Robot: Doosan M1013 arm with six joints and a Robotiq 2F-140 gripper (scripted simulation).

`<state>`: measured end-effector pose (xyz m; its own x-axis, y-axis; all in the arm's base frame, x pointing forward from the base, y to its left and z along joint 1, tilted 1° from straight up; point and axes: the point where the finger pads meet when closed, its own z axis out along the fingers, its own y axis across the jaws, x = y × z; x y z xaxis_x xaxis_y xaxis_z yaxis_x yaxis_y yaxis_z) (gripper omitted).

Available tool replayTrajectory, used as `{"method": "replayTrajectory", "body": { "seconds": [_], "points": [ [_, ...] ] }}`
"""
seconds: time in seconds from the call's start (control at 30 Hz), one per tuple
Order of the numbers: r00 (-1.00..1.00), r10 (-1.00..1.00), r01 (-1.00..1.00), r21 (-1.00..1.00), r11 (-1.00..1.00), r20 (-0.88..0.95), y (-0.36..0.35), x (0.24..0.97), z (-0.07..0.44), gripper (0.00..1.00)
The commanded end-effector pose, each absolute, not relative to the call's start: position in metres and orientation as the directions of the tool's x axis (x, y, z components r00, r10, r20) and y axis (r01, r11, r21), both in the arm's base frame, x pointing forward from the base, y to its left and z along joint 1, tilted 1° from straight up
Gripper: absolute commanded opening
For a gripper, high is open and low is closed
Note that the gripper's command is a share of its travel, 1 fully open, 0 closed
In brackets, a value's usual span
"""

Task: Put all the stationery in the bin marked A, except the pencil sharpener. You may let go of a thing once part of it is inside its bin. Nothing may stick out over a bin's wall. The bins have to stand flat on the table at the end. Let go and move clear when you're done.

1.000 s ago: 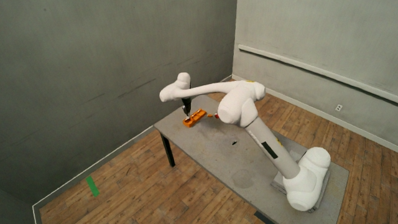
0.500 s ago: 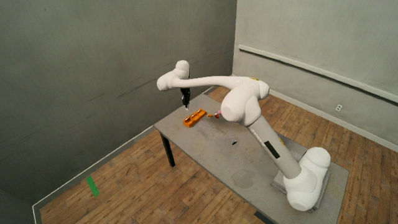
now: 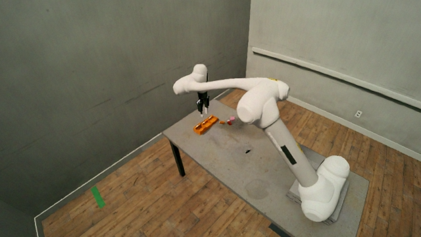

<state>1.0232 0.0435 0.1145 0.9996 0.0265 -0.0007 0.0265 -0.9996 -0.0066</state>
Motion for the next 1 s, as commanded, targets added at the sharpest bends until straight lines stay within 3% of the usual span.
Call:
{"method": "replayTrajectory", "body": {
  "seconds": [0.0,0.53,0.8,0.97],
  "points": [
    [0.992,-0.130,-0.130,-0.006,-0.992,0.006,0.022,1.016,0.107,0.40],
    [0.785,-0.619,-0.619,-0.009,-0.785,-0.004,-0.082,0.978,0.070,0.40],
    [0.602,-0.798,-0.798,-0.009,-0.602,0.001,-0.141,0.956,0.048,0.40],
    [0.588,-0.809,-0.808,-0.009,-0.588,0.002,-0.178,0.943,0.035,0.40]
  ]
}}
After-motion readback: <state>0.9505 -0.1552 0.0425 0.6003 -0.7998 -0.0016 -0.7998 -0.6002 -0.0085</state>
